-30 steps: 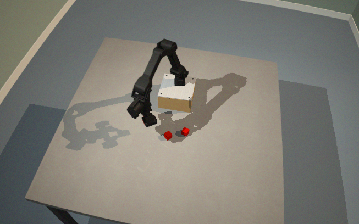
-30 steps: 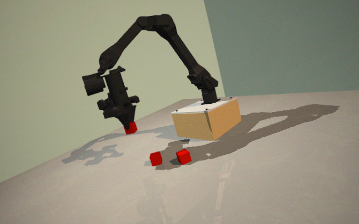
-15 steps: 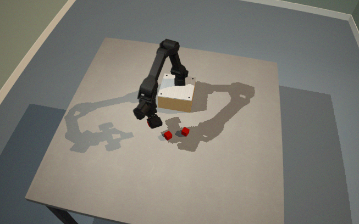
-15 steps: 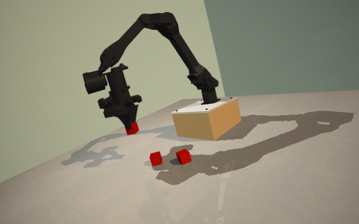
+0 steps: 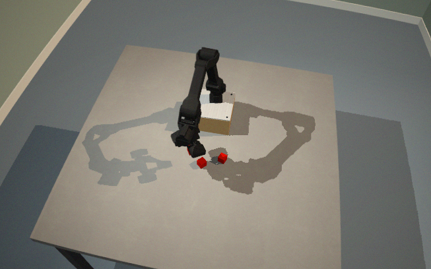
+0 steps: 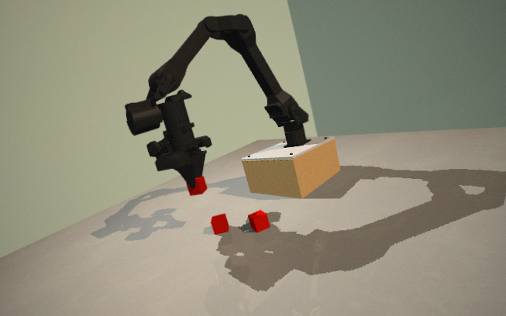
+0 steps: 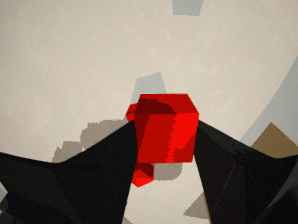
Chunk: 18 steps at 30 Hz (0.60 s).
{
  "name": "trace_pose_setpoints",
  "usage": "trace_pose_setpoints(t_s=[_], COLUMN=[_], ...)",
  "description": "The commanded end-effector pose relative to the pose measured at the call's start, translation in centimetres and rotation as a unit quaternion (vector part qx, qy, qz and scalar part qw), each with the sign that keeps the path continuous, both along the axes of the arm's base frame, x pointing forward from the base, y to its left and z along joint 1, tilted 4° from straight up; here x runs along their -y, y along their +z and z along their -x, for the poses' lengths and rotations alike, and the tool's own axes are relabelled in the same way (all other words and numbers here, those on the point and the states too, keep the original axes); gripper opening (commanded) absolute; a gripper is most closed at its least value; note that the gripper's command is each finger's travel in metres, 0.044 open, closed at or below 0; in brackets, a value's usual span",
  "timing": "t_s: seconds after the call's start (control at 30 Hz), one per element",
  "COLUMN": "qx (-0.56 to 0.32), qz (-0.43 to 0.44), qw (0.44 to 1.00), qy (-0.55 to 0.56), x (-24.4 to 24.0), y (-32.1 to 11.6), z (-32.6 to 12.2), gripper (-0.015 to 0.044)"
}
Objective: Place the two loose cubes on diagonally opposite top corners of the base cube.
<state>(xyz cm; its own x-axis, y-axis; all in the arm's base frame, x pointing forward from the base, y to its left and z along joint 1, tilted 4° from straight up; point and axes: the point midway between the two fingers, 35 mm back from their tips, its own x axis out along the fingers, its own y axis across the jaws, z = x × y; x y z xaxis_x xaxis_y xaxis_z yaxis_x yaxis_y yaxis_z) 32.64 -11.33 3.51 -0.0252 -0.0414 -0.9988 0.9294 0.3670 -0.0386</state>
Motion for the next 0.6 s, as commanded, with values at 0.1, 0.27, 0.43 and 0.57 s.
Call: trace_pose_setpoints(t_s=[0.1,0.27,0.43,0.57], qx=[-0.002,-0.002,-0.002,-0.002], qz=[-0.004,-0.004,-0.005,-0.005], qw=[1.0,1.0,1.0,1.0], qy=[-0.007,-0.012,-0.017,-0.02], x=[-2.3,-3.8,-5.4,-6.6], y=[-0.7,-1.0,-1.3,-1.6], z=[0.0,0.0,0.0,0.1], gripper=[0.0105,0.0105,0.0105,0.0105])
